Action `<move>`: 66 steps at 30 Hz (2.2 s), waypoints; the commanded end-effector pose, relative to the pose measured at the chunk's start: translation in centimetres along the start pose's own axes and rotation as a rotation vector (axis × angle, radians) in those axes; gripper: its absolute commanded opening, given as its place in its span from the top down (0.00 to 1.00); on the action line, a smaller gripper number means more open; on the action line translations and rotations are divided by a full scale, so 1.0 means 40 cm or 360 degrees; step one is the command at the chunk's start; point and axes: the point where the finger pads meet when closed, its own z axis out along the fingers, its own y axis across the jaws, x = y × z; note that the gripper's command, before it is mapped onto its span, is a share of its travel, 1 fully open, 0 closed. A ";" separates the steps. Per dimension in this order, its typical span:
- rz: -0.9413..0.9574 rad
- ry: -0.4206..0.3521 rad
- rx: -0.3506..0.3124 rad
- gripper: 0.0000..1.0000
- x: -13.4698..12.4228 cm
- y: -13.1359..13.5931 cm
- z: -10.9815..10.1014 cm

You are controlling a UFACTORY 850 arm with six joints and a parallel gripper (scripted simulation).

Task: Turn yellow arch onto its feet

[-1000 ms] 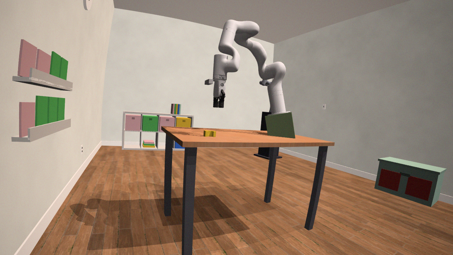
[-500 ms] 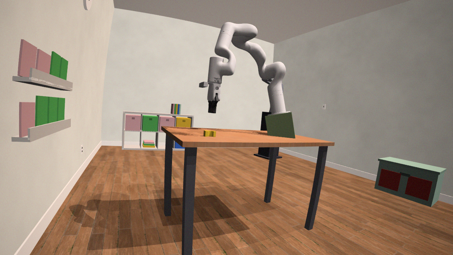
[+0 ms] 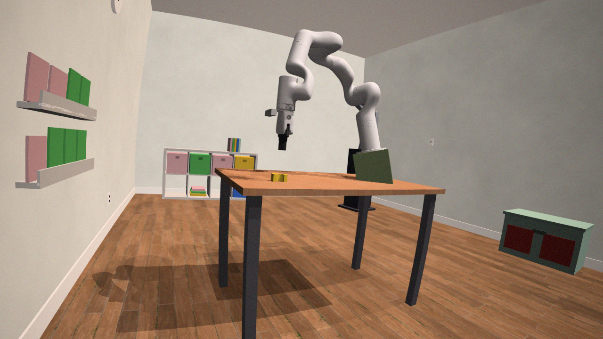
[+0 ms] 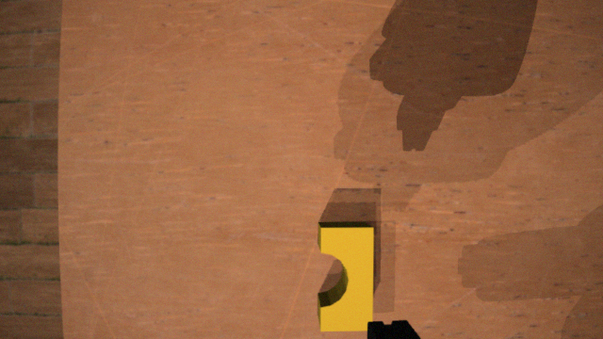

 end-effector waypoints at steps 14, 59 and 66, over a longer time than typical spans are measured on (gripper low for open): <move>-0.0004 0.0007 0.0002 0.00 0.004 0.000 -0.002; -0.2347 0.0943 0.0928 0.00 0.004 0.136 0.002; -0.2347 0.0943 0.0928 0.00 0.006 0.135 0.166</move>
